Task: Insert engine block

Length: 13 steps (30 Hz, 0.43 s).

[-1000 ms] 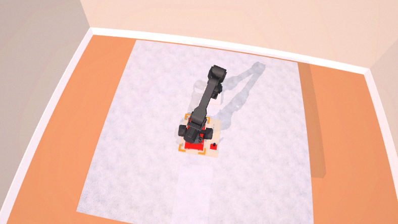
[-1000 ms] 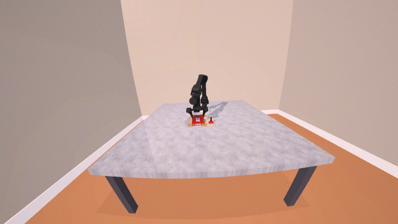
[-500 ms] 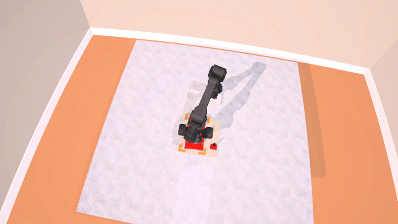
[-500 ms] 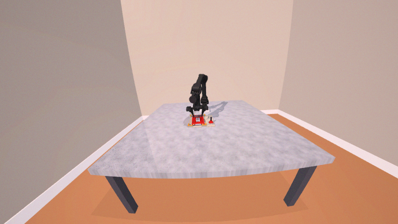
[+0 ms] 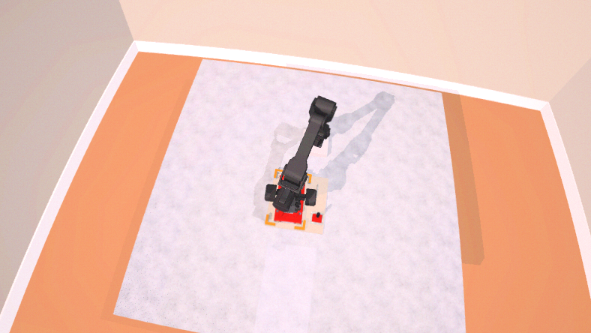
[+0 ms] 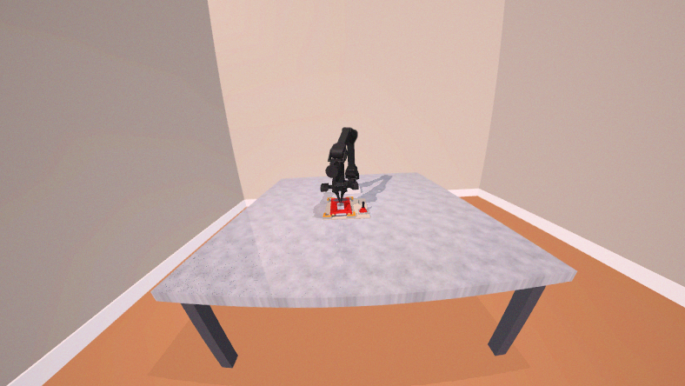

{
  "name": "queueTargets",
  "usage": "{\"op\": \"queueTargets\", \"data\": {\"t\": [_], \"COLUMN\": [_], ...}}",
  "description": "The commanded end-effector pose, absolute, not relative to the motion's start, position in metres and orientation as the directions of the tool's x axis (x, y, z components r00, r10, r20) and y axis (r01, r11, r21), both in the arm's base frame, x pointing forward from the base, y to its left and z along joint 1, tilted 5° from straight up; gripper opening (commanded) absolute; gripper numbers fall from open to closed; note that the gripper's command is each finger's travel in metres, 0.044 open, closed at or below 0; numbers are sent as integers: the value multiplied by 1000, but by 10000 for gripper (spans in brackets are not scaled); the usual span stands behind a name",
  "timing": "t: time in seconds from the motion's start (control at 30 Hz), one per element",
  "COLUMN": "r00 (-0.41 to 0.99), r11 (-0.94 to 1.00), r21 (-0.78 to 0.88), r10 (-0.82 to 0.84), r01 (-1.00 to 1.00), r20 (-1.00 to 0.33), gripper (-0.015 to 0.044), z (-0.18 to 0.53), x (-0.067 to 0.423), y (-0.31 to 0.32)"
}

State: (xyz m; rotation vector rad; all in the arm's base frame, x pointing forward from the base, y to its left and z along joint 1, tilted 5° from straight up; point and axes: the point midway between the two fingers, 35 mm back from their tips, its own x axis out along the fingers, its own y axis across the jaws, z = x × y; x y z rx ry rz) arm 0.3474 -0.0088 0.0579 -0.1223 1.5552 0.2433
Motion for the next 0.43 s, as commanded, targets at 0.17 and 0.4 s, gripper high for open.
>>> {"op": "queueTargets", "data": {"t": [0.17,0.4], "r00": [-2,-2], "r11": [971,971], "r21": [74,71], "r10": [75,73], "r01": [-230,-228], "r20": [-997,-997], "gripper": [0,0], "z": [58,58], "x": [347,347], "y": [-9,-10]}}
